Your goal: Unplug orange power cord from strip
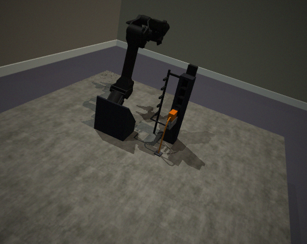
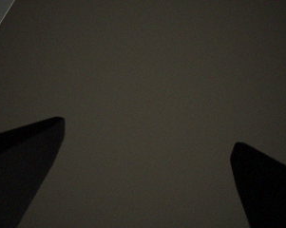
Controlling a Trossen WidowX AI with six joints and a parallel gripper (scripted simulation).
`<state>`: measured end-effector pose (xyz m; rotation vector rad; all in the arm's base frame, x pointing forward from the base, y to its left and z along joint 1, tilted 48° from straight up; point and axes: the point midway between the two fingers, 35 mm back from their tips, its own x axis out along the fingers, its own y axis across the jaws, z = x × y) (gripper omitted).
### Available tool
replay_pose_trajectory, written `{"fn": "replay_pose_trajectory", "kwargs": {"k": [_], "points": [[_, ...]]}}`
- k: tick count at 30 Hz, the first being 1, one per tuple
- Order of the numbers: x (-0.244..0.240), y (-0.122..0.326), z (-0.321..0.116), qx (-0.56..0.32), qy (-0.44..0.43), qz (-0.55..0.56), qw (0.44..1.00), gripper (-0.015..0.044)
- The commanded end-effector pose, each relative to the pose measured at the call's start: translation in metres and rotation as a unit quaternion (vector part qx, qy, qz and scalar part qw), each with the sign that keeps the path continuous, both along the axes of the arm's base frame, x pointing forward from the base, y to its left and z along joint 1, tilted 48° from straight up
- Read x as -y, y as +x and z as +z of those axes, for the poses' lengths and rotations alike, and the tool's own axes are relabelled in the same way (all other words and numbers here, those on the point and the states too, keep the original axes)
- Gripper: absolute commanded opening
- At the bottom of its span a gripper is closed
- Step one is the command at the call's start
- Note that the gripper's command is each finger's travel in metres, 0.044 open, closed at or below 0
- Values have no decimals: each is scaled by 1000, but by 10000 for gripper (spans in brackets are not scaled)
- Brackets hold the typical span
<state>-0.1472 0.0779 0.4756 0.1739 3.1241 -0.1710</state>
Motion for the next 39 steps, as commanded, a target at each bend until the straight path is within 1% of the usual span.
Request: {"fn": "replay_pose_trajectory", "kwargs": {"k": [1, 4, 9, 15, 22, 31, 39], "points": [[-1, 0, 0, 0, 1, -1, 1000, 374], [-10, 3, -1, 3, 11, -20, 1000, 295], [-44, 15, -4, 18, 47, -92, 995, 164], [-90, 43, -10, 52, 96, -194, 975, 160], [-139, 92, -20, 111, 147, -313, 932, 160], [-182, 178, -37, 213, 191, -450, 846, 160], [-192, 264, -56, 314, 200, -541, 754, 160]]}}
